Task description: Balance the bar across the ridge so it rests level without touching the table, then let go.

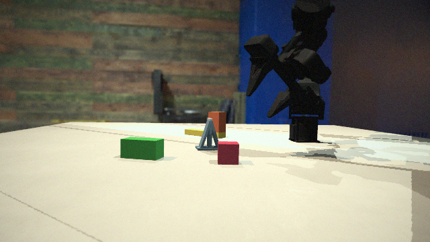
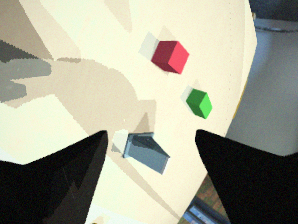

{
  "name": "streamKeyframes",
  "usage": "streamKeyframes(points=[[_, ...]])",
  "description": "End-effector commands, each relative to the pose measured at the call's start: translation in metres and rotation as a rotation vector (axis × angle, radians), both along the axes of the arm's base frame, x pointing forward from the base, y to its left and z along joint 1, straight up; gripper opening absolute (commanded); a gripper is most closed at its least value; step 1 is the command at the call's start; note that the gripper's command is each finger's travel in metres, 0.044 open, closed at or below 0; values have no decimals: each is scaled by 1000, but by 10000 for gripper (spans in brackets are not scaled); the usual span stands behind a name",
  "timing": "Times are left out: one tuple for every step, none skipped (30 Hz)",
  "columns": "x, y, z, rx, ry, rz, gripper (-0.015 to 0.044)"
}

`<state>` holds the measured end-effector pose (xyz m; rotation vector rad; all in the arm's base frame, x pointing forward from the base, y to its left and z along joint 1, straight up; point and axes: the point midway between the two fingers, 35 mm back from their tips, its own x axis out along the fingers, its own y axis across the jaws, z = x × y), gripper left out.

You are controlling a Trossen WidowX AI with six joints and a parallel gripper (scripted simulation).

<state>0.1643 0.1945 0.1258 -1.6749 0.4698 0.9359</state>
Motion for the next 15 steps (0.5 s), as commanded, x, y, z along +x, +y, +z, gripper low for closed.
streamKeyframes(points=[[10,-6,1,24,36,-92,315],[12,-8,1,29,43,-115,315],[15,-10,2,35,50,-138,315],[17,-12,3,41,57,-160,315],[20,-13,3,47,63,-183,315],[22,-15,4,53,70,-206,315],[25,-17,4,60,77,-229,315],[27,-19,5,66,83,-252,315],[30,-21,5,72,89,-275,315],[32,-23,6,78,96,-298,315],[34,-25,6,85,102,-321,315],[37,-27,7,91,108,-344,315],[39,-29,7,98,114,-367,315],[41,-32,8,104,121,-391,315],[44,-34,8,111,126,-414,315]])
